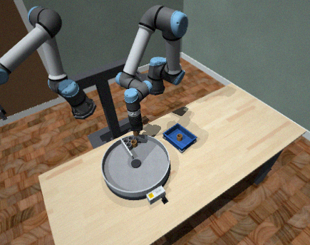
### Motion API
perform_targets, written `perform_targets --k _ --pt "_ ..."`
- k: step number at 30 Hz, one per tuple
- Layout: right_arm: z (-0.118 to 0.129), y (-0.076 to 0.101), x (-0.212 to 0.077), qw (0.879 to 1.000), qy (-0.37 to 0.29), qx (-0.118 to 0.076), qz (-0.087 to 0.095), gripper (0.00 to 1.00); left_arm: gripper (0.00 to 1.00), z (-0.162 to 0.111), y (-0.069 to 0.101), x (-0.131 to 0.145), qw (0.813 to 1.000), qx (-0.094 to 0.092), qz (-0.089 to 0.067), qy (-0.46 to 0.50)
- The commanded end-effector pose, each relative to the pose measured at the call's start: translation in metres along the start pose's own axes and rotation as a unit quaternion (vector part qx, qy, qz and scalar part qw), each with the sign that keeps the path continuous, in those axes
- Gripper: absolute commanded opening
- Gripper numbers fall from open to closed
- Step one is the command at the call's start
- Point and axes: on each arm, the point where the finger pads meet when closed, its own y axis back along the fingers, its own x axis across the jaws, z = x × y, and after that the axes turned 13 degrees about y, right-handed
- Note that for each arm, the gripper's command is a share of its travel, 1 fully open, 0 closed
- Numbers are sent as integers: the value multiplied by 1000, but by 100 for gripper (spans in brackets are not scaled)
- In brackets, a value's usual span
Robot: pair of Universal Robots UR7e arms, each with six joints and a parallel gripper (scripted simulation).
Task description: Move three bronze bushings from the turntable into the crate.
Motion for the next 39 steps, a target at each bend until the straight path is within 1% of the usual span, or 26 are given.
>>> perform_targets --k 1,30,39 --pt "-1 0 -1 1000 0 0 0 100 0 0 3 -1 1000 0 0 0" --pt "-1 0 -1 1000 0 0 0 100 0 0 2 -1 1000 0 0 0" --pt "-1 0 -1 1000 0 0 0 100 0 -2 1 14 1000 1 1 0"
